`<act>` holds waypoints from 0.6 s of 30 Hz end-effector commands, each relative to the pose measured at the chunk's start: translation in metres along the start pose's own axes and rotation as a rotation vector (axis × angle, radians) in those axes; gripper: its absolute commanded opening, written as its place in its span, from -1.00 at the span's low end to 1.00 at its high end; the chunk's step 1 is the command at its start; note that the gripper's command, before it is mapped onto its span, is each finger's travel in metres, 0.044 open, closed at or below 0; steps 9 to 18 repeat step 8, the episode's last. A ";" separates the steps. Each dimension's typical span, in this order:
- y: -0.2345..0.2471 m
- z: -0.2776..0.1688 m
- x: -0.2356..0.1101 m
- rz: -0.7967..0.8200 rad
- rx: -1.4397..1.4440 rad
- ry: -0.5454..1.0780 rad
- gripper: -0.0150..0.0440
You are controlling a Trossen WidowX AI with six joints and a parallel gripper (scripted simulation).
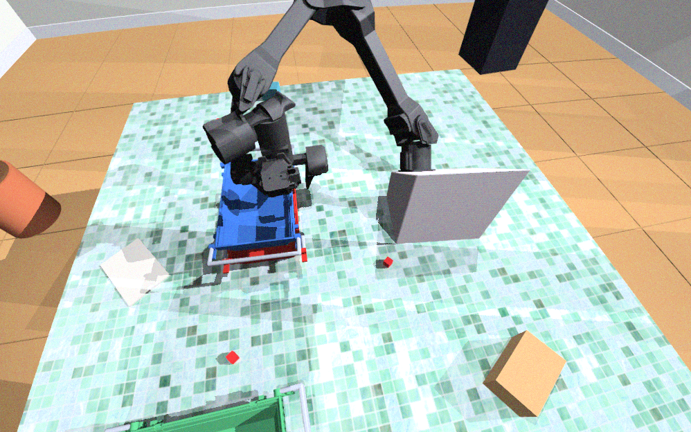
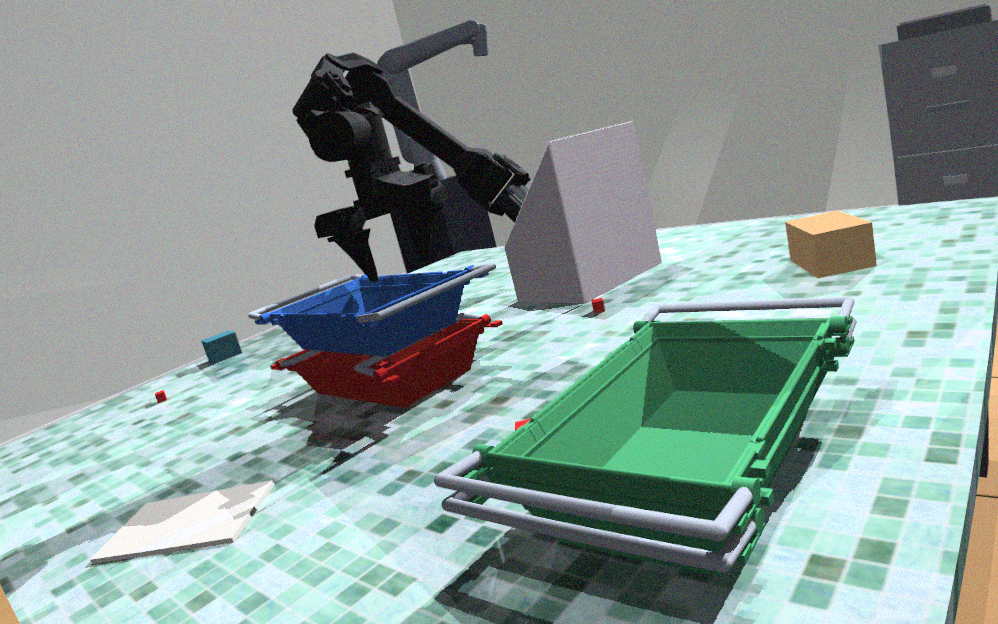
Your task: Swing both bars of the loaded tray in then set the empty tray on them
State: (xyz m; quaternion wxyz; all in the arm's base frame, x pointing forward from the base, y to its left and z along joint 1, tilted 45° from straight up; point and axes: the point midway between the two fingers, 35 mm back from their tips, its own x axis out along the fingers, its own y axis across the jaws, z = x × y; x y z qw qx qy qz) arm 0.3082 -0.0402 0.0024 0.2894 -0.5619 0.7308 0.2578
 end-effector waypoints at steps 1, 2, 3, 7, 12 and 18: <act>-0.001 -0.001 -0.026 -0.006 0.011 -0.009 1.00; 0.000 -0.002 -0.032 -0.005 0.010 -0.009 1.00; 0.001 -0.002 -0.039 -0.005 0.010 -0.008 1.00; 0.003 -0.003 -0.056 -0.003 0.009 -0.006 1.00; 0.003 -0.003 -0.056 -0.003 0.009 -0.006 1.00; 0.003 -0.003 -0.056 -0.003 0.009 -0.006 1.00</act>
